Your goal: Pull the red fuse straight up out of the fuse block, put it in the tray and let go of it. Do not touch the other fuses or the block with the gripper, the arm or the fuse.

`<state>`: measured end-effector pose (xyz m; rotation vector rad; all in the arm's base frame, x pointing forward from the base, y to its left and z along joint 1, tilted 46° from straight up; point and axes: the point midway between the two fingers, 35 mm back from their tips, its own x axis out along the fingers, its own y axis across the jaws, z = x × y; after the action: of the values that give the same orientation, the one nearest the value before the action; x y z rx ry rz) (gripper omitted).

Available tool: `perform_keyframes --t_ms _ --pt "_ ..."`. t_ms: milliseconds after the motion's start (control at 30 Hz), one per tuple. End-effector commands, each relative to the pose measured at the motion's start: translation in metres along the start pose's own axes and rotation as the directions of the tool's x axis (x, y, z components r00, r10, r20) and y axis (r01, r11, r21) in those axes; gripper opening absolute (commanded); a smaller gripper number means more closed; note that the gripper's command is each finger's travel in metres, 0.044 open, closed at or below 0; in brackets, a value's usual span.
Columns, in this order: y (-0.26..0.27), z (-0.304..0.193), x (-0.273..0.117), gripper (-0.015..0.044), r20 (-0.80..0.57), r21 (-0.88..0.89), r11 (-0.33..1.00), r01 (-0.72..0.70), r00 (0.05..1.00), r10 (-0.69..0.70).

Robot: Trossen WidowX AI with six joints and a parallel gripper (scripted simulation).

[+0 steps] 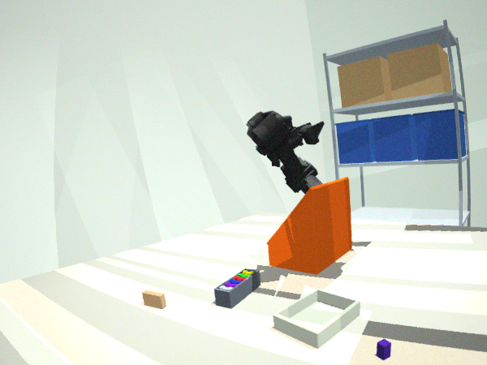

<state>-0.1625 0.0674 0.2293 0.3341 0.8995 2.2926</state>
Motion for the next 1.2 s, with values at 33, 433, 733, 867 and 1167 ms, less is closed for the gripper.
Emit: perform_keyframes --t_ms 33,433,733,867,1167 --pt "0.004 -0.003 -0.001 0.0348 -0.018 -0.021 1.0 -0.016 1.0 0.015" --pt "0.071 -0.063 -0.035 0.0068 -0.379 -0.286 0.869 -0.404 0.88 0.284" --pt "0.113 -0.117 -0.113 0.0068 -0.665 -0.475 0.407 -0.78 0.621 0.415" --pt "0.121 -0.137 -0.16 0.0068 -0.762 -0.497 0.079 -0.864 0.479 0.436" --pt "0.107 -0.156 -0.288 0.0068 -0.914 -0.329 -0.584 -0.742 0.095 0.394"
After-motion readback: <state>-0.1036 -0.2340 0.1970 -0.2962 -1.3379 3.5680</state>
